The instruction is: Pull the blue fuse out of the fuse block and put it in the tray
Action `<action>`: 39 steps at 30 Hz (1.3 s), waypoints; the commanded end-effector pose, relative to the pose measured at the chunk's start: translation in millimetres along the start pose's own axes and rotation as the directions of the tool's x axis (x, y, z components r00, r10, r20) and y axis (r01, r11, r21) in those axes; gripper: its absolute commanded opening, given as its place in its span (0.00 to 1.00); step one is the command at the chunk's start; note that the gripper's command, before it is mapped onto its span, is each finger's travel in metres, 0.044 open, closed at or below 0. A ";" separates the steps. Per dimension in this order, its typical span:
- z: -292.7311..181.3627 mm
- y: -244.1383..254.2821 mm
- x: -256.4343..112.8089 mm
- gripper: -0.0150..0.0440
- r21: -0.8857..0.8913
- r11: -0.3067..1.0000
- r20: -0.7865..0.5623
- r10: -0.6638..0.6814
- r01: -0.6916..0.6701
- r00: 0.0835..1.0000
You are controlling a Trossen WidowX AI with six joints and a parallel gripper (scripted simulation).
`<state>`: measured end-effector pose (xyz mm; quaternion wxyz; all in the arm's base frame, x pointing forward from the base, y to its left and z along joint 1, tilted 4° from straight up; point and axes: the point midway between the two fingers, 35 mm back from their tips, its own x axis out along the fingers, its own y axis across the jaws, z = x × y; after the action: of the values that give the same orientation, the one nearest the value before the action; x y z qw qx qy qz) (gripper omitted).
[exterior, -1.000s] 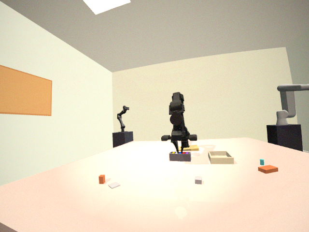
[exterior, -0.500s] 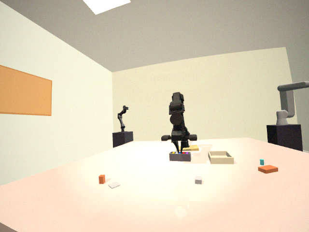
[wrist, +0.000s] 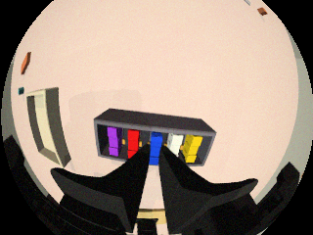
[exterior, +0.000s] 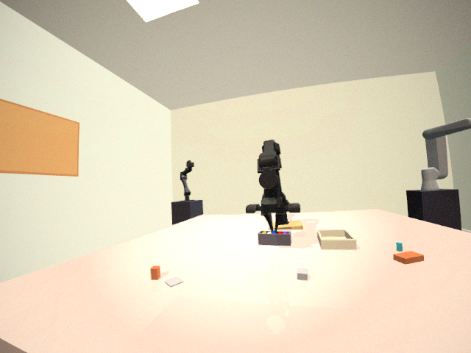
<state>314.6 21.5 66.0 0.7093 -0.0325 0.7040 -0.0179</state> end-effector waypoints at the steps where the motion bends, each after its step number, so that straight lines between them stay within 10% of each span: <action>1: 0.8 0.2 -3.0 0.25 0.000 1.000 0.003 0.001 -0.001 1.000; 39: 0.8 0.2 -21.7 0.25 -0.001 1.000 0.002 0.003 -0.003 1.000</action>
<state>314.6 22.6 85.1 0.7089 -0.0337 0.7043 -0.0168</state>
